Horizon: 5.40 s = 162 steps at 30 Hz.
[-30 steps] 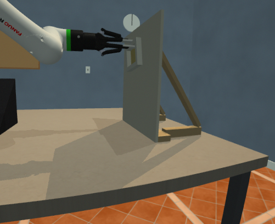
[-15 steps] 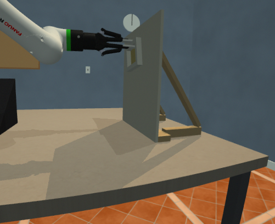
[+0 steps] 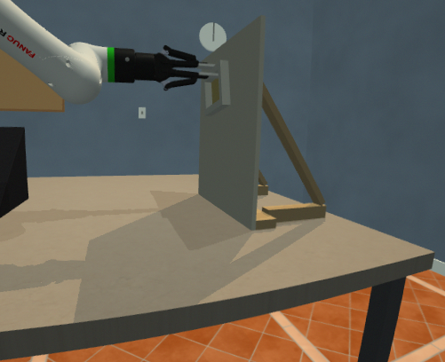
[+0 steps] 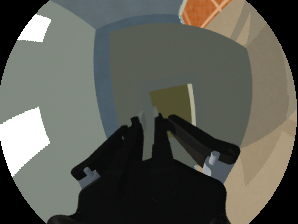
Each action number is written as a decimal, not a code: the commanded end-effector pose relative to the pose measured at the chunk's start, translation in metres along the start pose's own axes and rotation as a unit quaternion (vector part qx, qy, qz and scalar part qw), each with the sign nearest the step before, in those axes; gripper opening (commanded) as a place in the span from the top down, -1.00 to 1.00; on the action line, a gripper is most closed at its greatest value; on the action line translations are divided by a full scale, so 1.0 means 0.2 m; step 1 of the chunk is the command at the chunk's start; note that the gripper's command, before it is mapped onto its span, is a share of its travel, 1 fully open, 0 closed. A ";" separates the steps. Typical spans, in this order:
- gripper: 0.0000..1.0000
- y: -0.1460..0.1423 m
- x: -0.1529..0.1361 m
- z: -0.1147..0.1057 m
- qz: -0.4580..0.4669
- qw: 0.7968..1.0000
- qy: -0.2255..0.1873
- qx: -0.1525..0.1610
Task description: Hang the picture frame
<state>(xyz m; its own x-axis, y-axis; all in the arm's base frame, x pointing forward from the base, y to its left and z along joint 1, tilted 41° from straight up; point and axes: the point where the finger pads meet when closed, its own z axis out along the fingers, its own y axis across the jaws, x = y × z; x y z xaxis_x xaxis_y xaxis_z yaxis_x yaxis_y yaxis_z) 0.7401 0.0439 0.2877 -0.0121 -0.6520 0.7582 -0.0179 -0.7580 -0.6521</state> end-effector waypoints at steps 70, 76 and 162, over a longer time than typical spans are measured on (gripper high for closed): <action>1.00 0.00 0.04 0.00 0.070 0.998 0.003 0.000; 1.00 0.00 0.04 0.00 0.070 0.998 0.003 0.000; 0.41 0.02 0.04 0.00 0.070 0.998 0.002 0.000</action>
<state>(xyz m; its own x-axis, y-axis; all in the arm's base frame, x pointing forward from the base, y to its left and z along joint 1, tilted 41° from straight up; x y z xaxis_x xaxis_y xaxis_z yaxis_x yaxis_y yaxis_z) 0.7399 0.0364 0.2907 -0.0195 -0.7508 0.6603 -0.0156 -0.6601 -0.7510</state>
